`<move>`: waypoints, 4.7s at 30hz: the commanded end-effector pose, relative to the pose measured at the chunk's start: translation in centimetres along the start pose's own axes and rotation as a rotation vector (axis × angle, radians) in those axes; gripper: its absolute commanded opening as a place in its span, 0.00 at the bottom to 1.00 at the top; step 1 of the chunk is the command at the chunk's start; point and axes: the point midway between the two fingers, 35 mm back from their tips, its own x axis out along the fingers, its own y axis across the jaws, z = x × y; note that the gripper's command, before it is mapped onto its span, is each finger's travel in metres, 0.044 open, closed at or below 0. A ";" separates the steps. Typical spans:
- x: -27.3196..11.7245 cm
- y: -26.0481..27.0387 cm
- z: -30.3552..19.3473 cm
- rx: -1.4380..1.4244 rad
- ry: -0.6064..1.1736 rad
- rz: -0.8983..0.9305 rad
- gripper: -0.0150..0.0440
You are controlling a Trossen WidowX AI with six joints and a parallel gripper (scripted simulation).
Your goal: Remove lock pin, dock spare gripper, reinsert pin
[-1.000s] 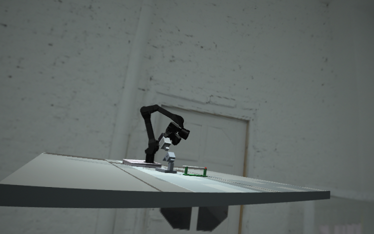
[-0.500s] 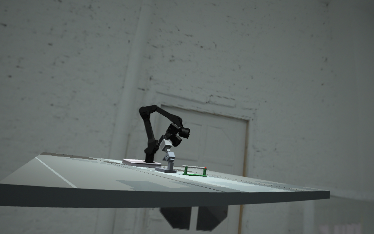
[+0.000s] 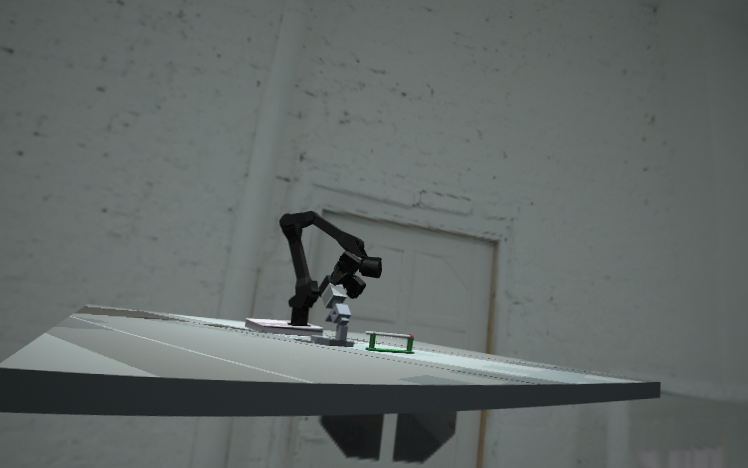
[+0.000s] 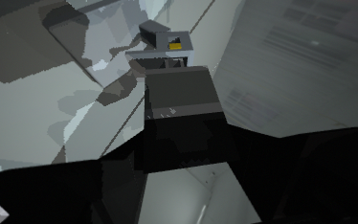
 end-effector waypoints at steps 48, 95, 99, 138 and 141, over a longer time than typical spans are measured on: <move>2.1 -0.2 1.7 -0.008 0.008 -0.012 1.00; -3.6 0.8 -4.3 -0.100 -0.044 0.019 1.00; -3.8 0.4 -4.6 -0.100 -0.064 0.023 1.00; -14.3 -4.4 4.5 -0.090 -0.376 -0.023 0.56; -14.3 -4.4 4.5 -0.090 -0.376 -0.023 0.56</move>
